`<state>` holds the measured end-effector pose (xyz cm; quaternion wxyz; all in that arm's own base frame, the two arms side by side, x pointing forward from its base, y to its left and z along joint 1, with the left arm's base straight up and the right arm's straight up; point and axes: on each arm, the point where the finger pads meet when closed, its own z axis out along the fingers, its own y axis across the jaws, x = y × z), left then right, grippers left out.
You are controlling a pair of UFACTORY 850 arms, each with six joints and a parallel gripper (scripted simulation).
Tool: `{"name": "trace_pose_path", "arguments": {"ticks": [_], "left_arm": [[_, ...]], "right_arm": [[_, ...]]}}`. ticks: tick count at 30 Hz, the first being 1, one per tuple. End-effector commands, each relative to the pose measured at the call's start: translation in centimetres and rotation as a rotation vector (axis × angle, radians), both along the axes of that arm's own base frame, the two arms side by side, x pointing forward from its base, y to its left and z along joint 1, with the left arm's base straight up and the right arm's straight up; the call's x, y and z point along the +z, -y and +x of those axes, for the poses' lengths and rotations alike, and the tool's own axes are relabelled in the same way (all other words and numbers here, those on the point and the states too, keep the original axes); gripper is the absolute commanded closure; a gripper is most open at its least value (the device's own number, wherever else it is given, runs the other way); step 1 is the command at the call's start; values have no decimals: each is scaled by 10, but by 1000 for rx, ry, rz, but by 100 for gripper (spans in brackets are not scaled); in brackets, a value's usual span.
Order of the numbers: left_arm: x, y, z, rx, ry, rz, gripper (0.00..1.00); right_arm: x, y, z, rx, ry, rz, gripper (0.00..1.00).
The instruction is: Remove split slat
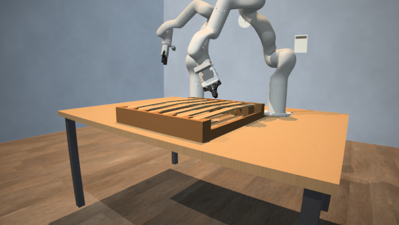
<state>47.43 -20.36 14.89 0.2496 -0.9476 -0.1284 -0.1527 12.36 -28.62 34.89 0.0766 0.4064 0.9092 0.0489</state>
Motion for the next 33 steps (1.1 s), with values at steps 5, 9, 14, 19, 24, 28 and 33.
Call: {"name": "trace_pose_path", "arguments": {"ticks": [5, 9, 14, 19, 24, 28, 33], "left_arm": [[1, 2, 1, -2, 1, 0, 100], [1, 68, 17, -123, 1, 0, 100], [1, 68, 17, -123, 1, 0, 100], [1, 68, 17, -123, 1, 0, 100], [1, 68, 17, -123, 1, 0, 100], [1, 136, 25, -244, 1, 0, 100], [1, 136, 25, -244, 1, 0, 100]], "right_arm": [[1, 1, 0, 0, 1, -2, 0], [1, 1, 0, 0, 1, -2, 0], [1, 1, 0, 0, 1, -2, 0], [1, 1, 0, 0, 1, -2, 0], [1, 1, 0, 0, 1, -2, 0], [1, 1, 0, 0, 1, -2, 0], [1, 1, 0, 0, 1, -2, 0]]}}
